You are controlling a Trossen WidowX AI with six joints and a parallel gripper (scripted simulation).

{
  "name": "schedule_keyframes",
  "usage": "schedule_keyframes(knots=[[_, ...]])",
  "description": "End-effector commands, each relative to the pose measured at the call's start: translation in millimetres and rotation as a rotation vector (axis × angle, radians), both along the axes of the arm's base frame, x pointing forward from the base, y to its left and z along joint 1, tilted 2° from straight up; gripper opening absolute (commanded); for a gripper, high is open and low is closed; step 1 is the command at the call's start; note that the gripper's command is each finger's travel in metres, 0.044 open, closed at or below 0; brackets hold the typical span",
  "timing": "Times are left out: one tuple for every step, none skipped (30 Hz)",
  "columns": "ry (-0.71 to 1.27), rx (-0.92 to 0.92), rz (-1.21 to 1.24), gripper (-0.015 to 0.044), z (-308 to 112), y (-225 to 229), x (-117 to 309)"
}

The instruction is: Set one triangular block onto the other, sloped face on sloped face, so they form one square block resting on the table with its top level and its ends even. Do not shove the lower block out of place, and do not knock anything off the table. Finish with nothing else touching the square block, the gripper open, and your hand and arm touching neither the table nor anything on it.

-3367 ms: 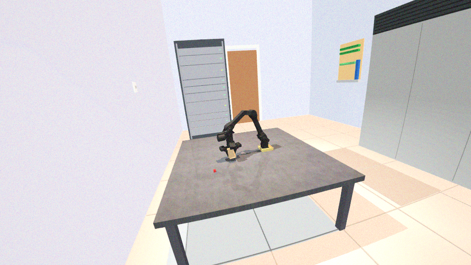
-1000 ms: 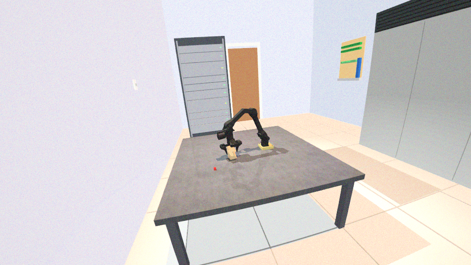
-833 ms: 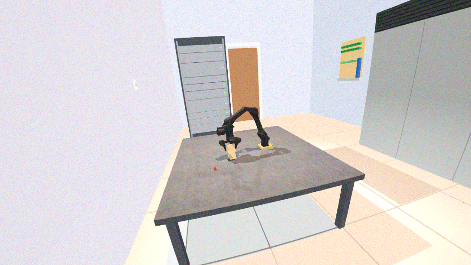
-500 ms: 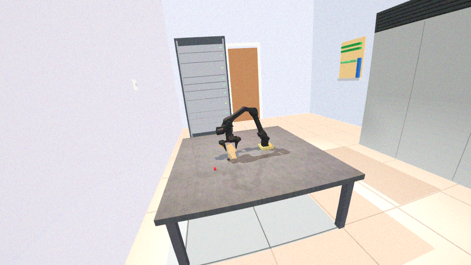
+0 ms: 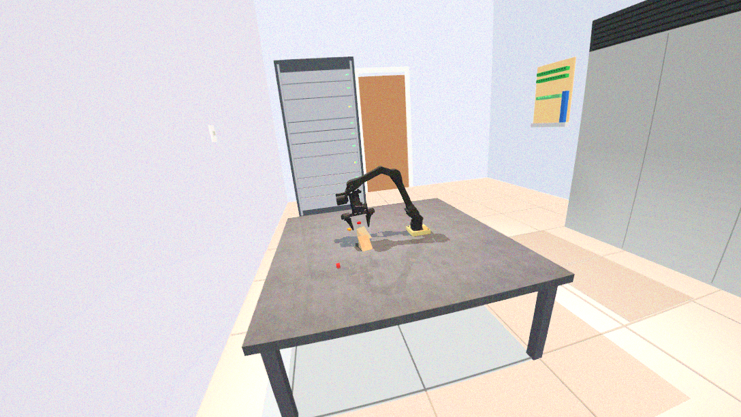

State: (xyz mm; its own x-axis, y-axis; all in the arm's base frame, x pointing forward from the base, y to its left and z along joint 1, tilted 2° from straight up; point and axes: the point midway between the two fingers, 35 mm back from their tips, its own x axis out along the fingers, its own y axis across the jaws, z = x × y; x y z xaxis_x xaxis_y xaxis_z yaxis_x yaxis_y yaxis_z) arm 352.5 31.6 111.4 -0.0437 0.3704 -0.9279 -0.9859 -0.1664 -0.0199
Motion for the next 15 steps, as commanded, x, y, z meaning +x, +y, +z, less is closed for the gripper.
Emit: schedule_keyframes(knots=[[0.001,0.012,0.004,0.044,-3.1,0.3,0.5],[0.001,0.012,0.004,0.044,-4.7,0.9,0.7],[0.001,0.012,0.004,0.044,-6.2,1.5,0.8],[0.001,0.012,0.004,0.044,-7.7,2.1,1.0],[0.001,0.012,0.004,0.044,-9.3,2.7,1.1],[0.001,0.012,0.004,0.044,-10.8,3.3,1.3],[0.001,0.012,0.004,0.044,-12.3,3.9,1.4],[0.001,0.012,0.004,0.044,-13.8,4.5,1.5],[0.001,0.012,0.004,0.044,-15.4,5.1,1.6],[0.001,0.012,0.004,0.044,-16.9,5.7,1.7],[0.001,0.012,0.004,0.044,-18.4,6.3,1.8],[0.001,0.012,0.004,0.044,-20.0,6.9,1.9],[0.001,0.012,0.004,0.044,-21.5,7.6,2.0],[0.001,0.012,0.004,0.044,-23.0,8.2,2.0],[0.001,0.012,0.004,0.044,-24.5,8.8,2.1]])
